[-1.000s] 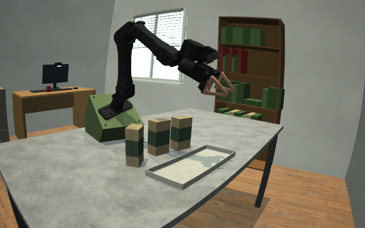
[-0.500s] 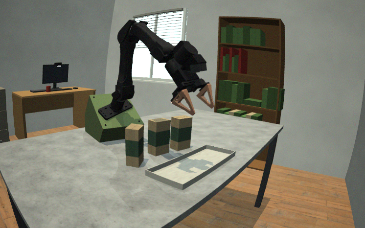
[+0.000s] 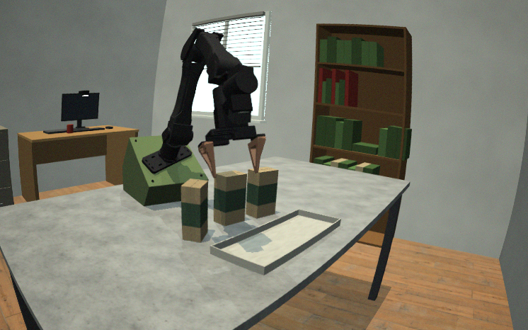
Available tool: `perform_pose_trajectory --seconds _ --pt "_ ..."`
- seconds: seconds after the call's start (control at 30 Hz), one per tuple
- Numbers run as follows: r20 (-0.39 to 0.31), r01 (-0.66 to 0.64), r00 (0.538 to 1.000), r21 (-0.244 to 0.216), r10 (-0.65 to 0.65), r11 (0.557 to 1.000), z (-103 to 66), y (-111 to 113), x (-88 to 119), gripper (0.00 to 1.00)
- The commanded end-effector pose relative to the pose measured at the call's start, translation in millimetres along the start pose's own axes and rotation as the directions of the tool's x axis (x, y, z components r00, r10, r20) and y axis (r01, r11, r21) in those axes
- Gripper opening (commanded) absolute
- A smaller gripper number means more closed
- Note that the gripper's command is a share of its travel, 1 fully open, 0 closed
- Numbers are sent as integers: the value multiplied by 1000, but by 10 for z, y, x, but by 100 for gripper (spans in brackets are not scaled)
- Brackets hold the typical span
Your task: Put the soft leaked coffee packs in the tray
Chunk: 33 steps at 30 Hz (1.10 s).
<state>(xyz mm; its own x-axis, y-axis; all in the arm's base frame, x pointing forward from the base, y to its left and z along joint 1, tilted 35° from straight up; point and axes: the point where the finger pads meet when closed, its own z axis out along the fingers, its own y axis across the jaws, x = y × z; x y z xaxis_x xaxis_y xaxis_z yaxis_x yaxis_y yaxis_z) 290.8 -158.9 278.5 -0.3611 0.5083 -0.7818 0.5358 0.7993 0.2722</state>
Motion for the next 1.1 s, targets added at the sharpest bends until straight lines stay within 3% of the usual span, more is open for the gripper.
perform_pose_trajectory --seconds 0.0,0.03,0.13,0.2,0.27,0.47,1.07 --pt "-117 -96 988 26 98 995 -127 -149 163 100" --pt "-147 -145 977 57 152 988 -170 -256 240 100" --pt "-172 -190 964 87 203 978 -214 -348 312 100" --pt "-208 -269 933 139 294 953 -310 -487 435 100" --pt "-208 -269 933 139 294 953 -310 -487 435 100" --pt "-251 -405 853 231 457 884 -498 -675 656 100" --pt "-255 -421 841 246 478 873 -529 -707 687 100"
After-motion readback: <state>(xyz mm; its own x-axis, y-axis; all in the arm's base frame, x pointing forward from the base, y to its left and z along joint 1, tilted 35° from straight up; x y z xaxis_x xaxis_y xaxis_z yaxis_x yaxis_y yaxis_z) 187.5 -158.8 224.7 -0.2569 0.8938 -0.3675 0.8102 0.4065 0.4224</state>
